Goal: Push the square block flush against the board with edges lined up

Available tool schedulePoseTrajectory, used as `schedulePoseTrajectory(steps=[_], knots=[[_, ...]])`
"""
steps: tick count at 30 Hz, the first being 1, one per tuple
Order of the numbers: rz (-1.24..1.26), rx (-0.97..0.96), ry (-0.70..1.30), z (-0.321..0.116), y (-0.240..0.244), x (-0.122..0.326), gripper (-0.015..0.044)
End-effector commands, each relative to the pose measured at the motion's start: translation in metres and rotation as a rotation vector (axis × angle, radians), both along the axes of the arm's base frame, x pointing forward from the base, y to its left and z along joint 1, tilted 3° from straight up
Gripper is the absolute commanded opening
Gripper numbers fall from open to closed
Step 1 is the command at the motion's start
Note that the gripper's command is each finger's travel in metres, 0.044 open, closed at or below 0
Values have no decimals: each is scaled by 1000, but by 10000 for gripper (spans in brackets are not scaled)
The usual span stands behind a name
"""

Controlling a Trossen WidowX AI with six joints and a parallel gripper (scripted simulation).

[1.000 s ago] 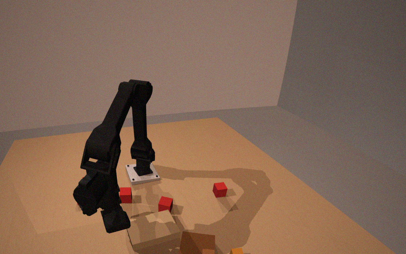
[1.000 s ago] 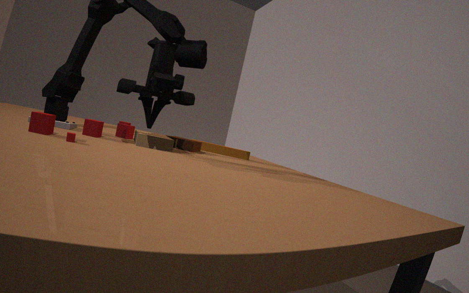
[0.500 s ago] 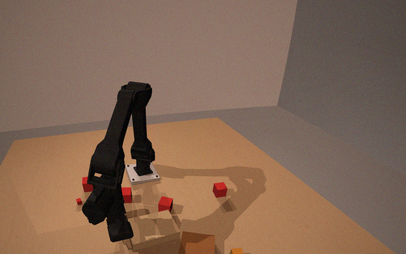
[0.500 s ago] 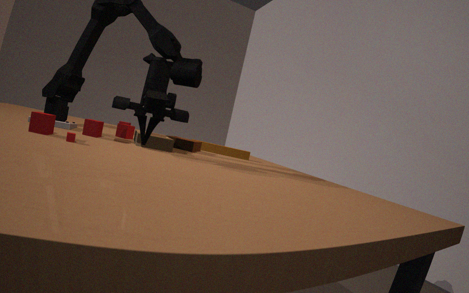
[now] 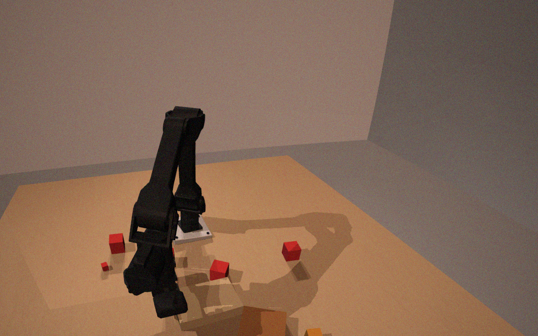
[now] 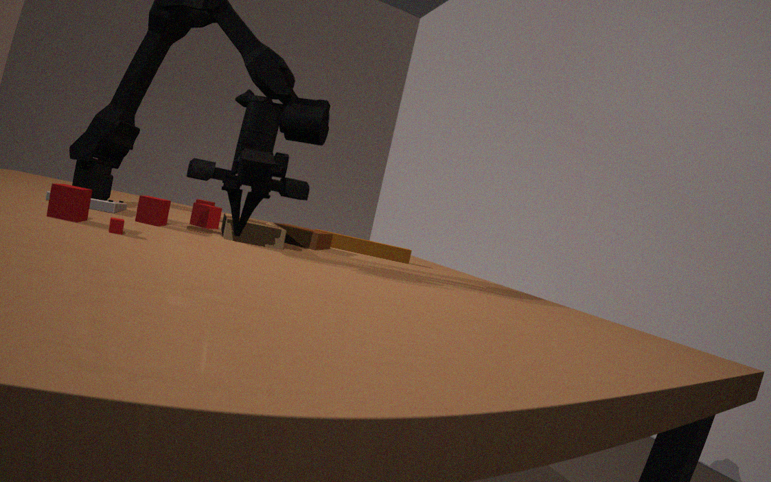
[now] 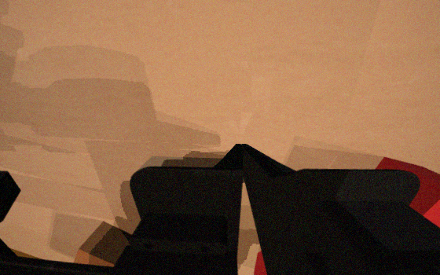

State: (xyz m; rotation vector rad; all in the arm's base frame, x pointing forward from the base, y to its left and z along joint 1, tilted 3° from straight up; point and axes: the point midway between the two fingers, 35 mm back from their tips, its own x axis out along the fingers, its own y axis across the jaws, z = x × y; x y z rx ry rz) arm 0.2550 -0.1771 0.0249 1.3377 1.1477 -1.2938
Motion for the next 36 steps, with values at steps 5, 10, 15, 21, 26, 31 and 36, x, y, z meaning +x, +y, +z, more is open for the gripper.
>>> schedulePoseTrajectory(steps=[5,10,15,21,26,31,36], knots=[[-1,16,7,-3,19,1,0],[-1,17,7,-3,27,3,0],[-1,18,7,-2,35,5,0],[-1,18,7,-2,41,6,0],[-1,18,7,-2,35,7,0],[-1,17,7,-2,27,7,0],[-1,16,7,-3,19,6,0]])
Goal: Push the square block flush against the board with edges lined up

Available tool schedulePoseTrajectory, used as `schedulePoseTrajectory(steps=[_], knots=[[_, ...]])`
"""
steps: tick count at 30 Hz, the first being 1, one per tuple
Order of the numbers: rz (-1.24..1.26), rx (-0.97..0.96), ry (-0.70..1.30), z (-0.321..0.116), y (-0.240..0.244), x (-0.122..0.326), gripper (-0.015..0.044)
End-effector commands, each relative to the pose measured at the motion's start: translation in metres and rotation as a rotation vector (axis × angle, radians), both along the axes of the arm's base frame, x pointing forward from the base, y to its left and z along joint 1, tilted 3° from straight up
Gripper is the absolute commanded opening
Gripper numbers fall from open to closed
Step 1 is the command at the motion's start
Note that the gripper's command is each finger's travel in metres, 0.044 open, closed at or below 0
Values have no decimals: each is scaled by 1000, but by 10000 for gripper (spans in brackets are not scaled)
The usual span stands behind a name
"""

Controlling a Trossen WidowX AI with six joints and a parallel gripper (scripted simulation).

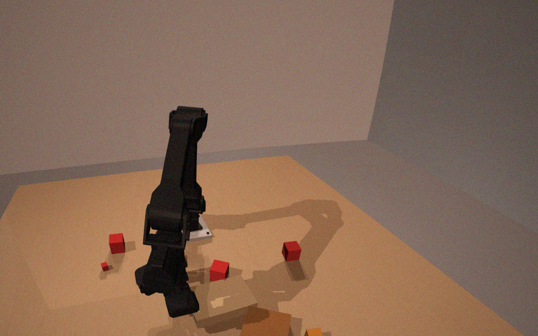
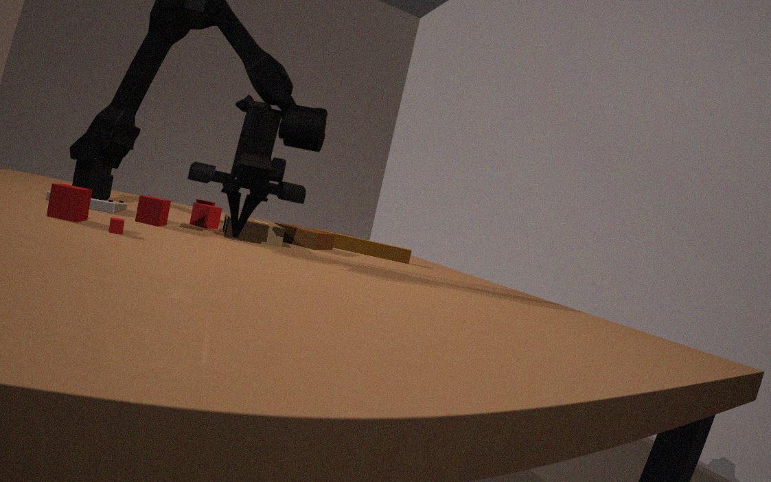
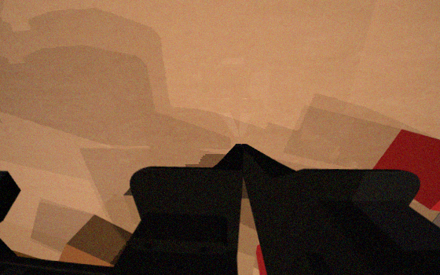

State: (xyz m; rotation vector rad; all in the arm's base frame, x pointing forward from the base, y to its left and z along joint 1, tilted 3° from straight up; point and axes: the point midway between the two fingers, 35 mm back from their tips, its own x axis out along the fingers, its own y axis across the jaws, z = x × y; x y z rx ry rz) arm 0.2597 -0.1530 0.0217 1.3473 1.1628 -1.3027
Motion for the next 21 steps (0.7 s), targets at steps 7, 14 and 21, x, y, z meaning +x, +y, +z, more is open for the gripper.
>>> schedulePoseTrajectory(steps=[7,14,21], knots=[[6,1,-5,0,-17,1,0],[6,0,-4,0,-29,-1,0],[6,0,-4,-1,-39,-2,0]])
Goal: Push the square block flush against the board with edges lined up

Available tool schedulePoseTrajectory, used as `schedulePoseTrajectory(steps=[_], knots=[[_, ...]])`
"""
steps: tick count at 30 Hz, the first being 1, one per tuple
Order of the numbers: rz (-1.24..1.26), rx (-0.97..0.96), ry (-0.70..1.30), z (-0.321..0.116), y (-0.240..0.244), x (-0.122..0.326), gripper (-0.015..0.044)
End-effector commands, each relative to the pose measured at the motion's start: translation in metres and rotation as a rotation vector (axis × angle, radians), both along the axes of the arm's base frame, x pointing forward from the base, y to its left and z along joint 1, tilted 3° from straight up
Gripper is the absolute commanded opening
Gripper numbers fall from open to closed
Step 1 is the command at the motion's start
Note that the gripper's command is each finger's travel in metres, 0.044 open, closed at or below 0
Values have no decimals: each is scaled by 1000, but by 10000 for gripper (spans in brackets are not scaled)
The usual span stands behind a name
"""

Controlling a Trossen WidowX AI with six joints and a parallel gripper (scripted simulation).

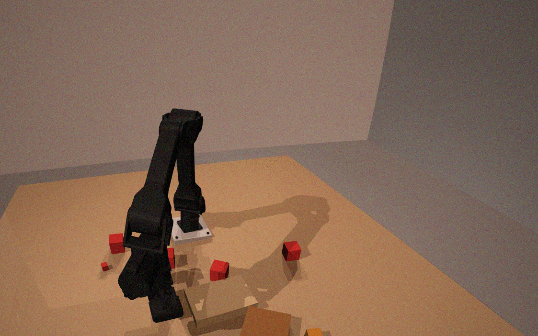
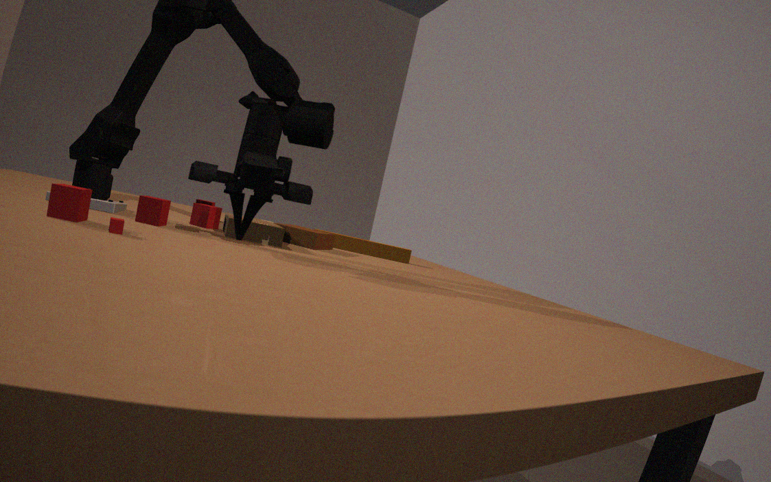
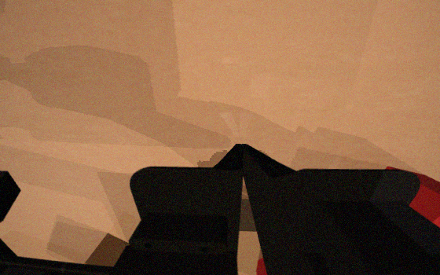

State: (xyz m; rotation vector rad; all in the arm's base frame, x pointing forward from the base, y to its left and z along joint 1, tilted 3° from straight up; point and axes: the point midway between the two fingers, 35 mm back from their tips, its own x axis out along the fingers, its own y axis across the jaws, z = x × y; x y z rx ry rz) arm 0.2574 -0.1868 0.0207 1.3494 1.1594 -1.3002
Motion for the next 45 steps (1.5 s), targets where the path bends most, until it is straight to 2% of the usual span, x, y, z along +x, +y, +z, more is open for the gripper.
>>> schedulePoseTrajectory(steps=[1,6,11,15,19,25,45], knots=[[0,0,0,3,0,0,0],[7,0,0,55,-2,0,0],[7,0,0,55,-2,0,0],[7,3,0,56,24,-1,0],[7,3,0,56,26,-1,0],[4,3,0,1,29,1,0],[4,5,-1,2,51,6,0]])
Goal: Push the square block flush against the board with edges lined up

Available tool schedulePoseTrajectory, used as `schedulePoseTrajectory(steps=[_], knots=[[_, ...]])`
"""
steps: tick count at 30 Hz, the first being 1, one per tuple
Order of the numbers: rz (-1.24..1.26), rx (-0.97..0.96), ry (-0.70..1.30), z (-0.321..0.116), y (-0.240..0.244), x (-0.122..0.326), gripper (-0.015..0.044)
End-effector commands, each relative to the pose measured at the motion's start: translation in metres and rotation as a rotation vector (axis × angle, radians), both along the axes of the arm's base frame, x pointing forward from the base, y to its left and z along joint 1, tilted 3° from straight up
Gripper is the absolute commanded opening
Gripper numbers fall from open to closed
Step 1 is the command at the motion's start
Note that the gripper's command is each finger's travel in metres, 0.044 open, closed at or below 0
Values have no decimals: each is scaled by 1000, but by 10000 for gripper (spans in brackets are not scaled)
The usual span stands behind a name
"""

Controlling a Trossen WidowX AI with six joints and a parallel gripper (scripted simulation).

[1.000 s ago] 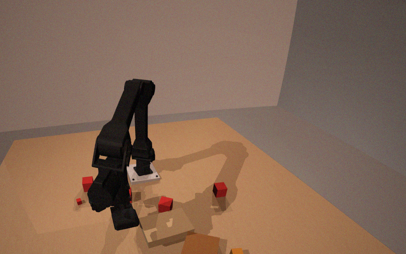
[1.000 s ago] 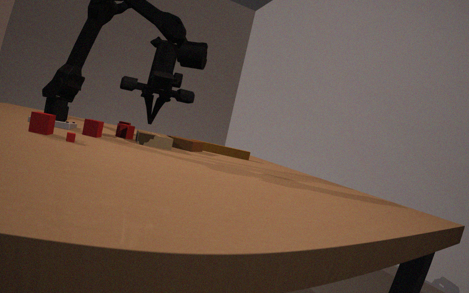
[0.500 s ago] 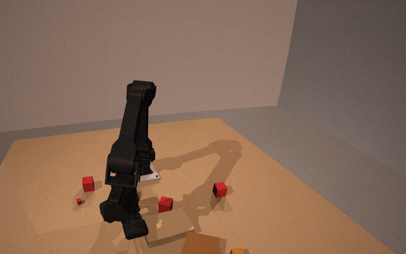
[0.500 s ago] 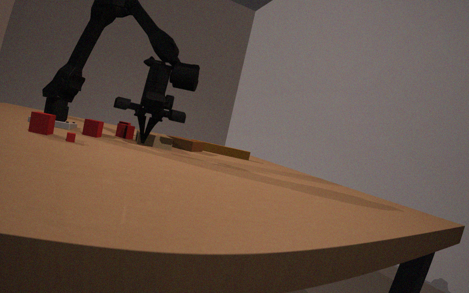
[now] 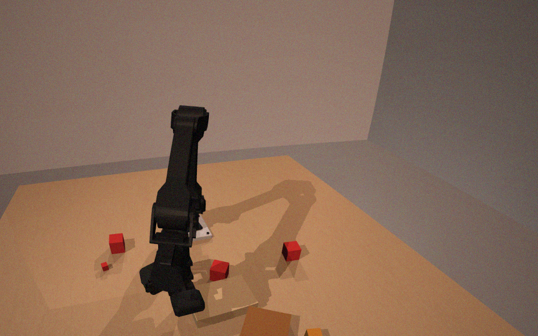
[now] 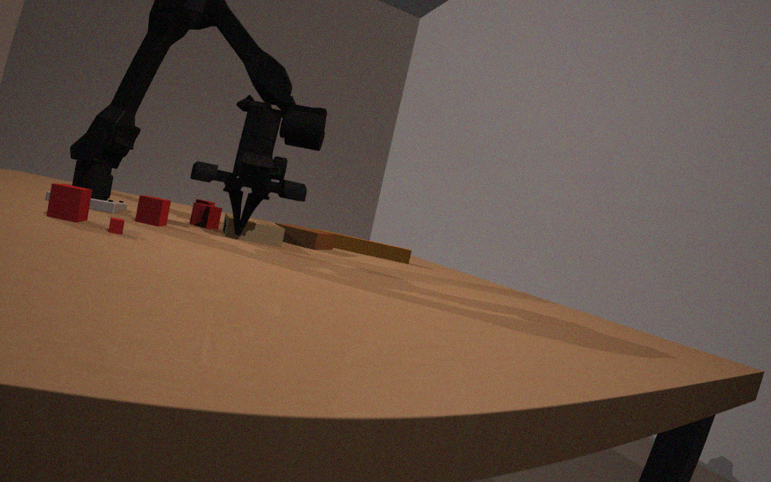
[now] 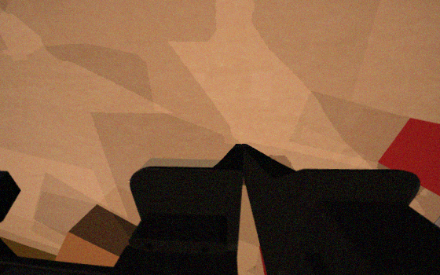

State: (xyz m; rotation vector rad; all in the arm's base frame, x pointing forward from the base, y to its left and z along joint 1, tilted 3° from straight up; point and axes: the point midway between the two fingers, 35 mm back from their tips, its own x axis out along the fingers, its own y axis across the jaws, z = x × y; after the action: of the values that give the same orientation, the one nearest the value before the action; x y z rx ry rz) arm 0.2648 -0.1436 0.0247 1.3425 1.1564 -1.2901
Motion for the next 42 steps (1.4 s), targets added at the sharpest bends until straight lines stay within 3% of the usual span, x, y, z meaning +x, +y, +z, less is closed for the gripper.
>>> schedulePoseTrajectory(steps=[1,27,42], knots=[[-5,9,5,-2,9,-1,0],[-5,13,4,0,52,9,0],[-5,11,5,-1,32,8,0]])
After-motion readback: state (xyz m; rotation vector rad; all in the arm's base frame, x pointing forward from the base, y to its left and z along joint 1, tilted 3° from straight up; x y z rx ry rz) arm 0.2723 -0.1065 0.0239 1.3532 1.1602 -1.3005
